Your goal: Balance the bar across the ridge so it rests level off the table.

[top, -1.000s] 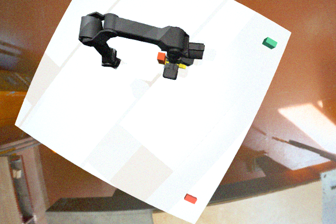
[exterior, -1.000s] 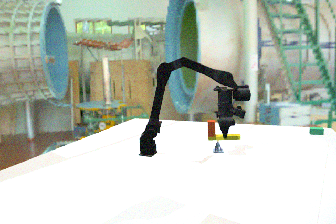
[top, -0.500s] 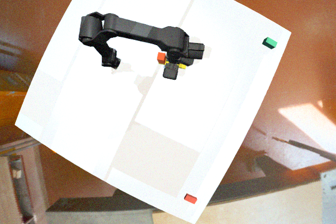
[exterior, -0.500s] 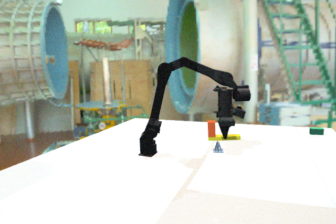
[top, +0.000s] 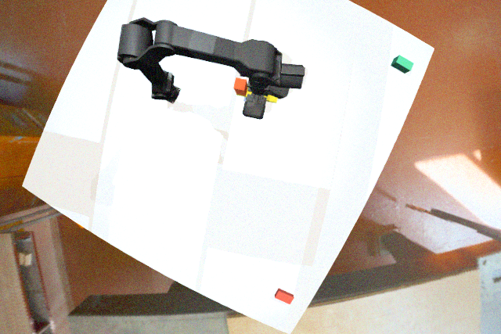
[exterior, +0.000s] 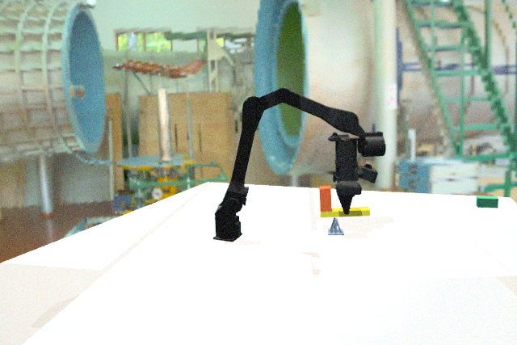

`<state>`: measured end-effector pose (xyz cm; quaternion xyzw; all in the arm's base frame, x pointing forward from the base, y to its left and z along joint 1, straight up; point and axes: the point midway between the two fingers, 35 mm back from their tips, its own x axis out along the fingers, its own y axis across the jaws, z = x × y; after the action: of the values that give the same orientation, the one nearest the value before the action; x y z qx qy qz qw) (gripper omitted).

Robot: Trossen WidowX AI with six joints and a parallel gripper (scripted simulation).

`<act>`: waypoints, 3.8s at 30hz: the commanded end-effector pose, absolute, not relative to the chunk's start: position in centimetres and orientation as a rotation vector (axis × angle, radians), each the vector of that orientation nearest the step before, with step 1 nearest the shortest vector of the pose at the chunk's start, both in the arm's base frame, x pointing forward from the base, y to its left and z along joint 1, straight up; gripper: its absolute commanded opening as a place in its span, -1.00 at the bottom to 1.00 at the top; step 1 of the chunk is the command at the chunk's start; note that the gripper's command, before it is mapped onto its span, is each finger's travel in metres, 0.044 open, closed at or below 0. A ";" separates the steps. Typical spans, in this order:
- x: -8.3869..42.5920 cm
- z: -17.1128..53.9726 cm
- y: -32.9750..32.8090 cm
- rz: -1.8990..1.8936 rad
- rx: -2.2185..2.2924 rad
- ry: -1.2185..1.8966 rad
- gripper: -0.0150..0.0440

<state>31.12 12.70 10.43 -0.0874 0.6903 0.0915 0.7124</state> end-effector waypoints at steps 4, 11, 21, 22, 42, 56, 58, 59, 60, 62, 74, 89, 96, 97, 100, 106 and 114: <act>31.1 10.3 12.7 0.204 -0.191 1.531 -0.49; 31.1 10.3 12.7 0.204 -0.191 1.531 -0.49; 31.1 10.2 12.7 0.204 -0.191 1.531 -0.49; 31.1 10.2 12.7 0.204 -0.191 1.531 -0.49; 31.1 10.0 12.7 0.204 -0.191 1.531 -0.49; 31.1 9.9 12.7 0.204 -0.191 1.531 -0.49; 31.1 9.9 12.7 0.204 -0.191 1.531 -0.49; 31.1 9.9 12.7 0.204 -0.191 1.531 -0.49; 31.1 9.9 12.7 0.204 -0.191 1.531 -0.49; 31.1 9.9 12.7 0.204 -0.191 1.531 -0.49; 31.1 9.8 12.7 0.204 -0.191 1.531 -0.49; 31.1 9.6 12.7 0.204 -0.191 1.531 -0.49; 31.1 9.6 12.7 0.204 -0.191 1.531 -0.49; 31.1 9.6 12.7 0.204 -0.191 1.531 -0.49; 31.1 9.5 12.7 0.204 -0.191 1.531 -0.49; 31.1 9.5 12.7 0.204 -0.191 1.531 -0.49; 31.1 9.4 12.7 0.204 -0.191 1.531 -0.49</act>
<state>31.14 12.75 9.73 -0.0862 0.6892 0.0927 0.7135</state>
